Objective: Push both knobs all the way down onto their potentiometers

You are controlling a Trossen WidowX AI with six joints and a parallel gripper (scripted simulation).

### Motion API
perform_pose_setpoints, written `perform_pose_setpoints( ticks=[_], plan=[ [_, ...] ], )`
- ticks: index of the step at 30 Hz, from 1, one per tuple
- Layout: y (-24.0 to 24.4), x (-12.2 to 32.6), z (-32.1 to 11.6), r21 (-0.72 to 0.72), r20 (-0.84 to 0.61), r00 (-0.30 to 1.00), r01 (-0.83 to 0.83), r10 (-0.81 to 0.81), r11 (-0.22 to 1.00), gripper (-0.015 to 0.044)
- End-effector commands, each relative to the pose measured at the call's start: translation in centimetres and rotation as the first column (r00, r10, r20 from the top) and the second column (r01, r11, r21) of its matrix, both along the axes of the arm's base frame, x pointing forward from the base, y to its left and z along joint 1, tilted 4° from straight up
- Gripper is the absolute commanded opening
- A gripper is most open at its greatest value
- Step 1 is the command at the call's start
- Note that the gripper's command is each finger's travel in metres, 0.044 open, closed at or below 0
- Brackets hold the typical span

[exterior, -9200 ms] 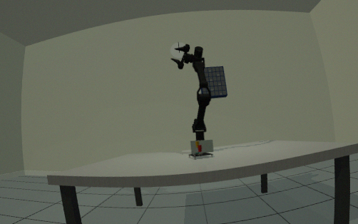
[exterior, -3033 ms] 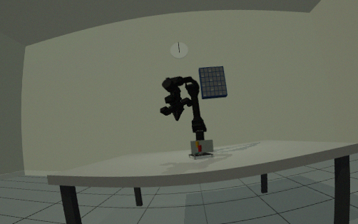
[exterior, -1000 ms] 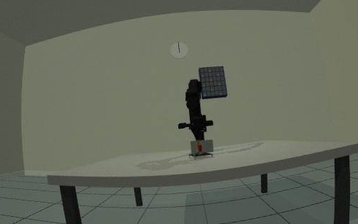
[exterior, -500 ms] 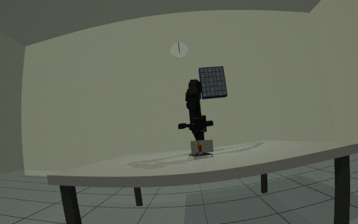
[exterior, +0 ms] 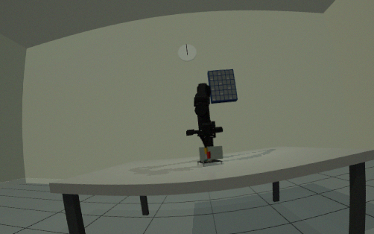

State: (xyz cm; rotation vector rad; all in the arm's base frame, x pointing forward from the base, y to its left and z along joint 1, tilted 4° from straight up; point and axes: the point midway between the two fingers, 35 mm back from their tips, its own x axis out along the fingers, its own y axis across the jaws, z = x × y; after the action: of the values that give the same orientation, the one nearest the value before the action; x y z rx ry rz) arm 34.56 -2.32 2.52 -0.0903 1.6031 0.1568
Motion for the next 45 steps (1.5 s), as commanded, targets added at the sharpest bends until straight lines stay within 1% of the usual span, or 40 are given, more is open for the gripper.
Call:
perform_pose_setpoints(
  ticks=[1,16,45],
  plan=[
    [-0.1,-0.1,-0.2,-0.005,-0.003,1.000,-0.004,0.004,1.000,0.0000],
    [-0.1,-0.1,0.0,-0.005,-0.003,1.000,-0.004,0.004,1.000,0.0000],
    [0.0,-0.2,-1.5,-0.005,-0.003,1.000,-0.004,0.004,1.000,0.0000]
  ],
)
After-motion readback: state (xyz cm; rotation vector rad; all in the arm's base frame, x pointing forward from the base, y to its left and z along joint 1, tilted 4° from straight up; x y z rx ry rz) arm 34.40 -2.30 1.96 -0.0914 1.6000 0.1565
